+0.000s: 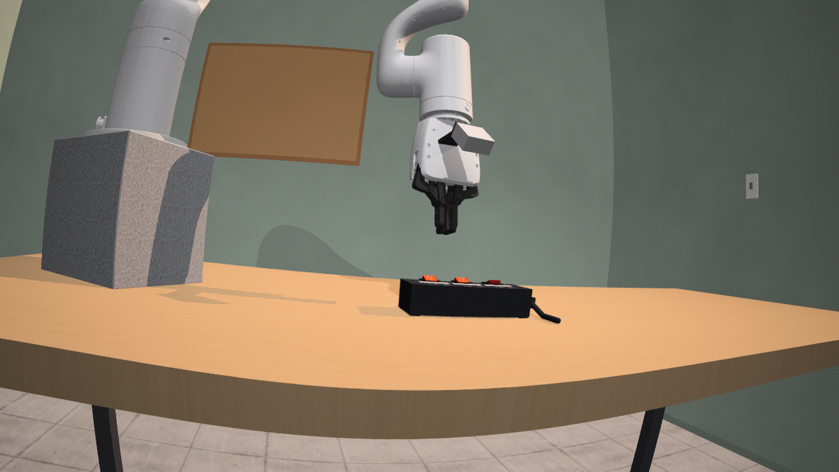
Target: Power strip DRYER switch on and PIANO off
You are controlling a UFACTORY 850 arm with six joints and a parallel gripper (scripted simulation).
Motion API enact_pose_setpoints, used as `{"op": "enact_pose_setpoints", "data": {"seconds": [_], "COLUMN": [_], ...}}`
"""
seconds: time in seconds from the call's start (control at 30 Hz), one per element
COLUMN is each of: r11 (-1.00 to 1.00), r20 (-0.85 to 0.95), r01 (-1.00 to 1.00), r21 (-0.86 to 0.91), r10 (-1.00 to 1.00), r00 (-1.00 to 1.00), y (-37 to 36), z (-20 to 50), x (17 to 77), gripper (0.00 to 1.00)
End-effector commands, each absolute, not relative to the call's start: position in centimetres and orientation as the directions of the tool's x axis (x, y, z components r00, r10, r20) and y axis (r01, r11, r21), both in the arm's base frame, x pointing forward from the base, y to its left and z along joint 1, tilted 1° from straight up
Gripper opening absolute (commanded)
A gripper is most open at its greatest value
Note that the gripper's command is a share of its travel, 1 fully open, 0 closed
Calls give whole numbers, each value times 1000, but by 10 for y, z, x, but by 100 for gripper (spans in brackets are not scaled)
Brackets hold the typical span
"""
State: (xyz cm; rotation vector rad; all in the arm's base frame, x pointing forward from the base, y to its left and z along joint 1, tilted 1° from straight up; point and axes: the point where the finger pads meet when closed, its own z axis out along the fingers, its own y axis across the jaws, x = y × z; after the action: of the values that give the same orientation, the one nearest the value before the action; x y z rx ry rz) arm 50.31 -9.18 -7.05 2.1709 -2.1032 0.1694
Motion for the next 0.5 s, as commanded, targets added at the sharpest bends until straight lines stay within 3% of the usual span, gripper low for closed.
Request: {"op": "enact_pose_setpoints", "data": {"seconds": [0.0,0.4,0.43,0.47], "r11": [-31,-31,-31,-31], "r20": [159,159,159,159], "r01": [-1000,-1000,-1000,-1000], "r21": [3,3,3,3], "r10": [-987,-987,-987,-987], "r00": [31,31,31,31], "y": [-92,-92,-92,-92], "z": [-70,-70,-70,-70], "x": [504,504,504,504], "gripper": [0,0,100,100]}}
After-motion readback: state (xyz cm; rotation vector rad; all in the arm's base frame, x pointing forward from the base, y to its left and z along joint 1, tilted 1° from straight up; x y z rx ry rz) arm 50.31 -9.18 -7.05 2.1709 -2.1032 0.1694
